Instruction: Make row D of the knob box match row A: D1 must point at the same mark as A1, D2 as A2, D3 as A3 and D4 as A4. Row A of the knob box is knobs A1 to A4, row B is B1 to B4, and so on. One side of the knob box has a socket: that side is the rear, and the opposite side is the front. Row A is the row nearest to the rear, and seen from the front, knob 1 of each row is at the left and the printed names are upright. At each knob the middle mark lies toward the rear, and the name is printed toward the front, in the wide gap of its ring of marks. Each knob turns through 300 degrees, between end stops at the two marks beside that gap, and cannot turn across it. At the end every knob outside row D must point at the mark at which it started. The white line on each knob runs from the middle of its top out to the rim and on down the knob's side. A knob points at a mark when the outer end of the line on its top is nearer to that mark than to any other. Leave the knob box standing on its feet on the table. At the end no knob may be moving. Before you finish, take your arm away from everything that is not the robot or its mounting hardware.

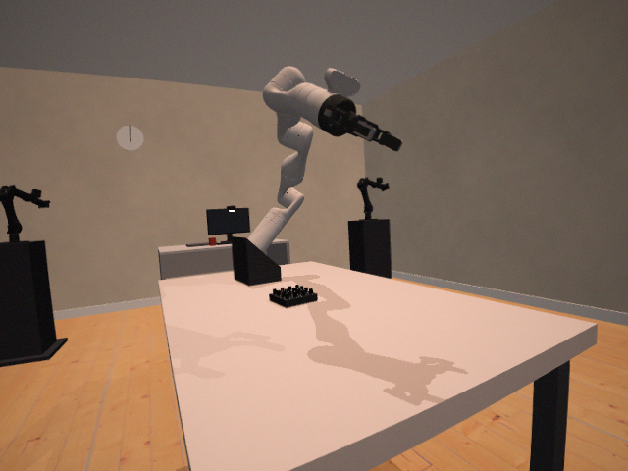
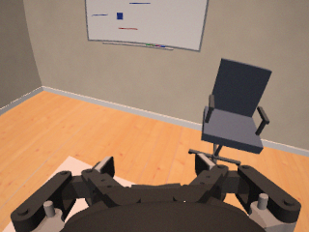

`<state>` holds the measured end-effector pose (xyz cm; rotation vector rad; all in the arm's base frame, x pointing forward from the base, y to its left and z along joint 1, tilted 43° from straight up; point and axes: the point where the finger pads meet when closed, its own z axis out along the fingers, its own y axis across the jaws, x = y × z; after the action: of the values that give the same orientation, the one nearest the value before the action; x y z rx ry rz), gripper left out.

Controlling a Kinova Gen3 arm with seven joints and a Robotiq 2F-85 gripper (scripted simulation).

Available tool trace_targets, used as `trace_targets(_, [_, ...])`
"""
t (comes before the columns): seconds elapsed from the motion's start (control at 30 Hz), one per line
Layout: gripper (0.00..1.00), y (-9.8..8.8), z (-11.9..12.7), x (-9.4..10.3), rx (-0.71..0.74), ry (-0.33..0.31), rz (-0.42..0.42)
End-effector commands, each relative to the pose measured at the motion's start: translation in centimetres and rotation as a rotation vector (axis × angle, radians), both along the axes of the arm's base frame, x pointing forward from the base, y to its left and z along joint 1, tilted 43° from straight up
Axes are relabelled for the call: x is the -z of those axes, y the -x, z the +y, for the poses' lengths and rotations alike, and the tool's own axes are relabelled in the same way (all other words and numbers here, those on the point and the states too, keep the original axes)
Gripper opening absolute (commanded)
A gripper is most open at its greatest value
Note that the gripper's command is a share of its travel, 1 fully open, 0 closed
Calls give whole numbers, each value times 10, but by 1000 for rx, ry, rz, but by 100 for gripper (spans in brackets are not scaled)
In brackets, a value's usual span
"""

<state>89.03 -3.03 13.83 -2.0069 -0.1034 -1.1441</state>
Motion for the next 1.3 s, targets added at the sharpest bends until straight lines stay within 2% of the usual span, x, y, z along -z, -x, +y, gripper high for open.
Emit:
trace_targets(0.0, [100,0,-2,-2,2,1,-3])
trace_targets(0.77, [100,2,0,1,-1,5,6])
trace_targets(0.9, [100,9,6,12,-13,15,32])
trace_targets(1.03, [100,22,17,32,-36,33,78])
trace_targets(1.1, [100,22,17,32,-36,33,78])
trace_targets(1.27, [100,53,36,67,-79,67,164])
